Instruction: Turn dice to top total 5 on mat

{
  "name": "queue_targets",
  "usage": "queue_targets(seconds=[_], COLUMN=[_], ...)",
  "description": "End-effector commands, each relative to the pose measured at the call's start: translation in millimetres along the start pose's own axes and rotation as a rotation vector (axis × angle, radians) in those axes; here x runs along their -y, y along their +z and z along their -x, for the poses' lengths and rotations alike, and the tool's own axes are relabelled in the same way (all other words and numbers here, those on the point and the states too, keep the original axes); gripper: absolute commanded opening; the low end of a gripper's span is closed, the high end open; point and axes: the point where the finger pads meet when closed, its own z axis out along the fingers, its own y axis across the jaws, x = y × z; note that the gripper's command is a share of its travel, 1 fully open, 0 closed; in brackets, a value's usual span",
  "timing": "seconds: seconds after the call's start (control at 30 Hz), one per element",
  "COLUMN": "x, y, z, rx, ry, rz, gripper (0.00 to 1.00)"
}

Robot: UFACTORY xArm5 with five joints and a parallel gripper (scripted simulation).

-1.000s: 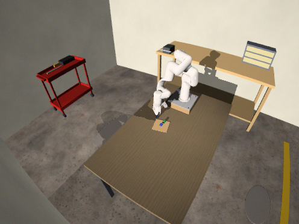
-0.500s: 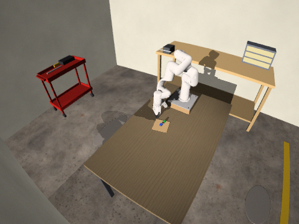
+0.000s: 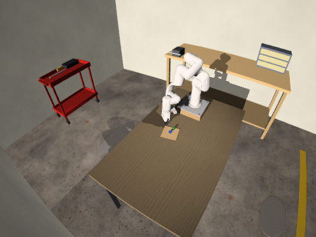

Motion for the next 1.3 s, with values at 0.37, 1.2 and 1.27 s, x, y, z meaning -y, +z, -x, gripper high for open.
queue_targets(seconds=[0.37, 1.2, 1.27], x=[1.8, -26.4, -49.5], y=[-41.3, -101.7, -102.4], z=[1.7, 3.8, 2.9], rx=[0.002, 0.004, 0.006], ry=[0.000, -0.114, -0.196], rz=[0.001, 0.004, 0.007], gripper=[0.15, 0.15, 0.15])
